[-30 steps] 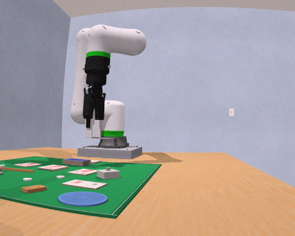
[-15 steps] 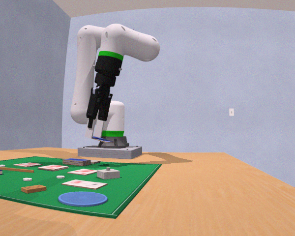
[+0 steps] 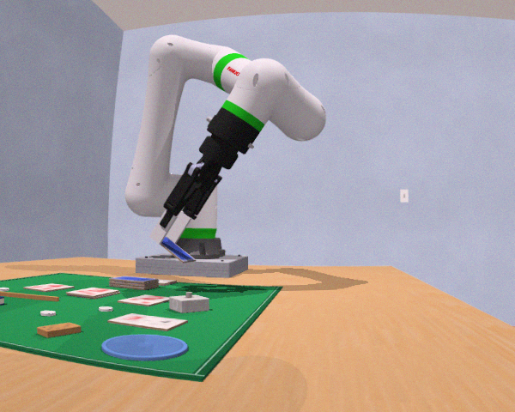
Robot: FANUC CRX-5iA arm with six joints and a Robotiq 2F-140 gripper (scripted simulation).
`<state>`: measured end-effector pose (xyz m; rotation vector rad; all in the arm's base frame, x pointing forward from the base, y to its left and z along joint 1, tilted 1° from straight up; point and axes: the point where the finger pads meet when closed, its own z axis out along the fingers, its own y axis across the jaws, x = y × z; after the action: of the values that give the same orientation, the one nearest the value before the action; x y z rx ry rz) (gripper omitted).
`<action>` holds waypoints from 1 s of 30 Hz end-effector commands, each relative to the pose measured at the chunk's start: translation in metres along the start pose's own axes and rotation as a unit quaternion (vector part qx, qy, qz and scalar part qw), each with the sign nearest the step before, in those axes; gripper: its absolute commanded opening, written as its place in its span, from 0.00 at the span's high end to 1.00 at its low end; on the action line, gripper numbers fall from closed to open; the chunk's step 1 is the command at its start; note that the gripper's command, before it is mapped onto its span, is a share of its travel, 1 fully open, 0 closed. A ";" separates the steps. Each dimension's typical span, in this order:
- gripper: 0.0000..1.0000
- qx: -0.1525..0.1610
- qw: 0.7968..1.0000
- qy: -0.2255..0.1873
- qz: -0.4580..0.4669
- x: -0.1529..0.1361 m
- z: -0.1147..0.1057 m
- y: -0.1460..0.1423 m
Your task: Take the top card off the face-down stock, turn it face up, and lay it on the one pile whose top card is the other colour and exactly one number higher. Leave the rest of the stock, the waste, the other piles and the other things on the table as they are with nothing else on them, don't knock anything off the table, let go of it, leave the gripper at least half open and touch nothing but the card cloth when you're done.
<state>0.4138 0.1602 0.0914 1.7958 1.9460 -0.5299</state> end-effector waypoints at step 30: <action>0.60 0.000 0.928 -0.373 0.000 0.023 0.009 0.000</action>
<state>0.4127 0.1742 0.0710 1.3175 1.4181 -1.0193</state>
